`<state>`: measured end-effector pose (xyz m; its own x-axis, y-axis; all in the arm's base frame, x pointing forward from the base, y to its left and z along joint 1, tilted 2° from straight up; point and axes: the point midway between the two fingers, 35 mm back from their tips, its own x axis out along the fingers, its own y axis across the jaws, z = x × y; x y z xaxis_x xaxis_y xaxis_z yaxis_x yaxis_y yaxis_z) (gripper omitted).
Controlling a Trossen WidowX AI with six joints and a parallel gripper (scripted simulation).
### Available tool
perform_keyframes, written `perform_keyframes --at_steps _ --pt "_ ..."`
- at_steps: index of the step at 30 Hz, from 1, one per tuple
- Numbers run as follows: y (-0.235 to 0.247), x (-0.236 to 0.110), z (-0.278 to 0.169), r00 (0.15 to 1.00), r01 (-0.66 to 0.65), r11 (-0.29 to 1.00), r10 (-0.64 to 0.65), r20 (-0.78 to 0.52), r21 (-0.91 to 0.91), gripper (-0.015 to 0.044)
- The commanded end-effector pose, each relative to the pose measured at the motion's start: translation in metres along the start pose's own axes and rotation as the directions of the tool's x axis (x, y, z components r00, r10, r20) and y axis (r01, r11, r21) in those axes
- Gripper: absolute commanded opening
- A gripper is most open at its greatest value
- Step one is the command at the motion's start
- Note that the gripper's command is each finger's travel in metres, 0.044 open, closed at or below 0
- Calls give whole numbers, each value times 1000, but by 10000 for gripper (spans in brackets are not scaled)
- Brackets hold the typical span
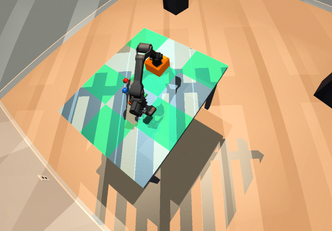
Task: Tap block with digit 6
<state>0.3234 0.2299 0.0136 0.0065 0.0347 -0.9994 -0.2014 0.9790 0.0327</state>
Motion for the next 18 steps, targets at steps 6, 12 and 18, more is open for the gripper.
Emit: perform_keyframes --at_steps 6,12,18 --pt "0 12 0 1000 -5 1000 5 6 4 20" --pt "0 12 0 1000 -5 1000 5 6 4 20" --pt "0 14 0 1000 -5 1000 5 6 4 20"
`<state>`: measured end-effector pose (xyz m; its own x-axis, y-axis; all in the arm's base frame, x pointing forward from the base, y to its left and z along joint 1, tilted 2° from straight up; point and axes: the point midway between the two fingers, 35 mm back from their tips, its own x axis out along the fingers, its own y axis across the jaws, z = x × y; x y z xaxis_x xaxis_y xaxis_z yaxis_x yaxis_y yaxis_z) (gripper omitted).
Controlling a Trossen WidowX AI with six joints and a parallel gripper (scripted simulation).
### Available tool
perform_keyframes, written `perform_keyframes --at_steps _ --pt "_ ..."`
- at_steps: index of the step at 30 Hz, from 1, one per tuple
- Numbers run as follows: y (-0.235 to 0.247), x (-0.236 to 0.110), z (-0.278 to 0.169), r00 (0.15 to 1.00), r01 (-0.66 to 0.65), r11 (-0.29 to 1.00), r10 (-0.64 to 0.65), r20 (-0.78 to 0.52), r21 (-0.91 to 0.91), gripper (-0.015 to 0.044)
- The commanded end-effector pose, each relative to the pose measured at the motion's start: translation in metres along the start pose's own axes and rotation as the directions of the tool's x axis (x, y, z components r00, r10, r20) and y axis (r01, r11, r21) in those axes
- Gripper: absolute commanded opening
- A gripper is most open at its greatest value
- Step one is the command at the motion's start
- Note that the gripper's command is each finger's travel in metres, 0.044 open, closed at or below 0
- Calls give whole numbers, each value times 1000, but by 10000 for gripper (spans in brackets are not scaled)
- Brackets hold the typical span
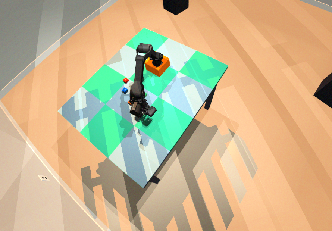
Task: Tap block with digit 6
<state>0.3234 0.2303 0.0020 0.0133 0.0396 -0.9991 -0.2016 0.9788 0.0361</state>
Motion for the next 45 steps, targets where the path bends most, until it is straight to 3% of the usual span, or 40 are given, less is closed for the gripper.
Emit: perform_keyframes --at_steps 1,24,27,31,34,41,45 --pt "0 4 0 1000 -2 1000 2 -2 4 20" --pt "0 30 -1 1000 -2 1000 2 -2 4 20" --pt "0 4 0 1000 -2 1000 2 -2 4 20" --pt "0 0 0 1000 -2 1000 2 -2 4 20" --pt "11 -15 -17 1000 -3 1000 3 -4 4 99" --pt "41 -76 -108 1000 -6 1000 6 -11 4 283" --pt "42 -80 -117 1000 -6 1000 6 -12 4 387"
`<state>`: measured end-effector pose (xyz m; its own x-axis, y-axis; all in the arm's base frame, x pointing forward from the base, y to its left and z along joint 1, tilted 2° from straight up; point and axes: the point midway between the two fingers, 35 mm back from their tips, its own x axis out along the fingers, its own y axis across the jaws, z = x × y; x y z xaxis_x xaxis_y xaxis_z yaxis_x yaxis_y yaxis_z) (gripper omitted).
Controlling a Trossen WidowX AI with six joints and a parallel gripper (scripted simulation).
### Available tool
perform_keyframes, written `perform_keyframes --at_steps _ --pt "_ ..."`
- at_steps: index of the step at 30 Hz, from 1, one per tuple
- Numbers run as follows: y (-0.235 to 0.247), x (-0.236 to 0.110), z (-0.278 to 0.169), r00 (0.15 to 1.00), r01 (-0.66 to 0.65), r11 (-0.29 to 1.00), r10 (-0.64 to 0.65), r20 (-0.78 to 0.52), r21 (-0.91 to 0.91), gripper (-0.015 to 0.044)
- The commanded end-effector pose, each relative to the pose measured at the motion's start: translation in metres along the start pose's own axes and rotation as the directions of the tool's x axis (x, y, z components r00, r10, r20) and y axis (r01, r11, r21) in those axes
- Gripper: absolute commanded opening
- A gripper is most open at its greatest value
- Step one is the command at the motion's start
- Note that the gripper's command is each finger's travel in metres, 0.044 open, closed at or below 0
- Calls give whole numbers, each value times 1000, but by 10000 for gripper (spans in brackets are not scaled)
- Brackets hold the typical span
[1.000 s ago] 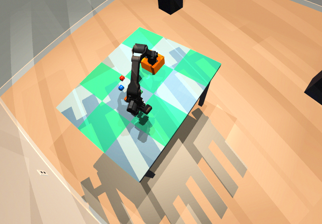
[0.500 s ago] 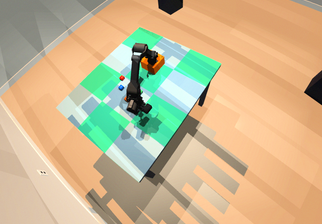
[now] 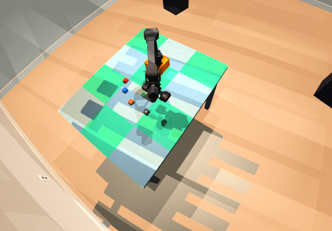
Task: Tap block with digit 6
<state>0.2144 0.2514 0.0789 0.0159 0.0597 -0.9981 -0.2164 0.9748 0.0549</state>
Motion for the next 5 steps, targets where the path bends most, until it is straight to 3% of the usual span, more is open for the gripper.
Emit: perform_keyframes --at_steps 1,5 --pt "-3 -3 -16 1000 13 1000 -13 -19 19 400" --pt "-3 -3 -16 1000 13 1000 -13 -19 19 400"
